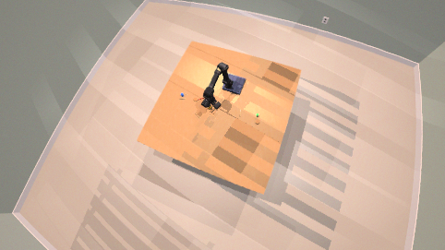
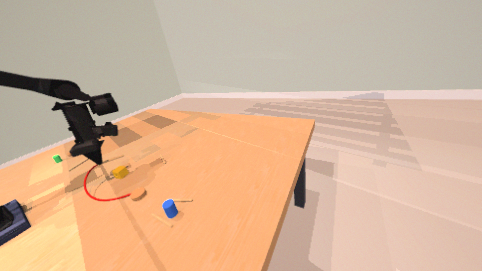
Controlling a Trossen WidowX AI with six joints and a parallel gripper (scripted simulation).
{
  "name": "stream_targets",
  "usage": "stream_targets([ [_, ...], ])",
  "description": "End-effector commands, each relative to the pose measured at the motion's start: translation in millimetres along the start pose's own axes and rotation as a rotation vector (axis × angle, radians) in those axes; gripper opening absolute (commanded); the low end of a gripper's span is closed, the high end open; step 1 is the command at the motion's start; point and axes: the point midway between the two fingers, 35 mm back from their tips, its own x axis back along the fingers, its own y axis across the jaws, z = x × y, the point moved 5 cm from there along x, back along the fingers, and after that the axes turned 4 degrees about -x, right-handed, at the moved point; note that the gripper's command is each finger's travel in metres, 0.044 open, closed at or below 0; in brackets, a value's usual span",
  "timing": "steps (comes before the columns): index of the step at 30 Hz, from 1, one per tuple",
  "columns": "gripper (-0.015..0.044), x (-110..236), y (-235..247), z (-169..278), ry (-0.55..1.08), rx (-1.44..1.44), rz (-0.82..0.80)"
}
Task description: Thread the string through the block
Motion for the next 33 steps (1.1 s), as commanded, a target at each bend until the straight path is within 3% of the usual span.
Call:
stream_targets([
  [1,0.0,0,-3,-5,0.005,-0.088,0.011],
  [33,0.0,-1,-31,-32,0.024,-0.828,0.071],
])
